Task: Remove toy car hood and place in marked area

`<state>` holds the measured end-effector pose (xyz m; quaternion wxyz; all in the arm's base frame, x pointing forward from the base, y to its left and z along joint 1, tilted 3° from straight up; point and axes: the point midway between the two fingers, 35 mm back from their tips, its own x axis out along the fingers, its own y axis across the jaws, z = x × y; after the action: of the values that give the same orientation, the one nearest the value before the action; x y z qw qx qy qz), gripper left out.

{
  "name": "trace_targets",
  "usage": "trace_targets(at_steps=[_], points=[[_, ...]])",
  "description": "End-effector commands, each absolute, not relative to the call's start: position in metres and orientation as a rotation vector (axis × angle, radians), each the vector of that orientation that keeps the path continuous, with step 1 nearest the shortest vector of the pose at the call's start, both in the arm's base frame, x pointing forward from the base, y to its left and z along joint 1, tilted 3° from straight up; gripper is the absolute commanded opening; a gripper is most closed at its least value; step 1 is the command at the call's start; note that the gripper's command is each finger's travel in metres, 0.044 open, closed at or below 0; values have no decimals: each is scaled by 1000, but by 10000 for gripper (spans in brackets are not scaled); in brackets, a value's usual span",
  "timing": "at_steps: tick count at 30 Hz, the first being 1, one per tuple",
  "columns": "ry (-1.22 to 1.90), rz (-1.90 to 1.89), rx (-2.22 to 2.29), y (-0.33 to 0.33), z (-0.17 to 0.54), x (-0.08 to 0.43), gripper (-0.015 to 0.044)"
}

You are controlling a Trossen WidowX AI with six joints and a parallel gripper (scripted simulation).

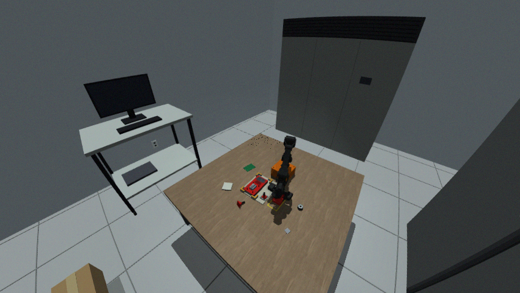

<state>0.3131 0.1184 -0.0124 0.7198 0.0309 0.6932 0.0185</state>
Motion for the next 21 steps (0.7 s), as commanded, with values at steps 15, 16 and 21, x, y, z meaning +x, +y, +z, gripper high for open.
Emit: trace_targets(at_steps=[15,16,21], points=[[1530,34,68,118,-22,314,0],[1532,41,68,119,-20,313,26],[1532,41,68,119,-20,313,157]])
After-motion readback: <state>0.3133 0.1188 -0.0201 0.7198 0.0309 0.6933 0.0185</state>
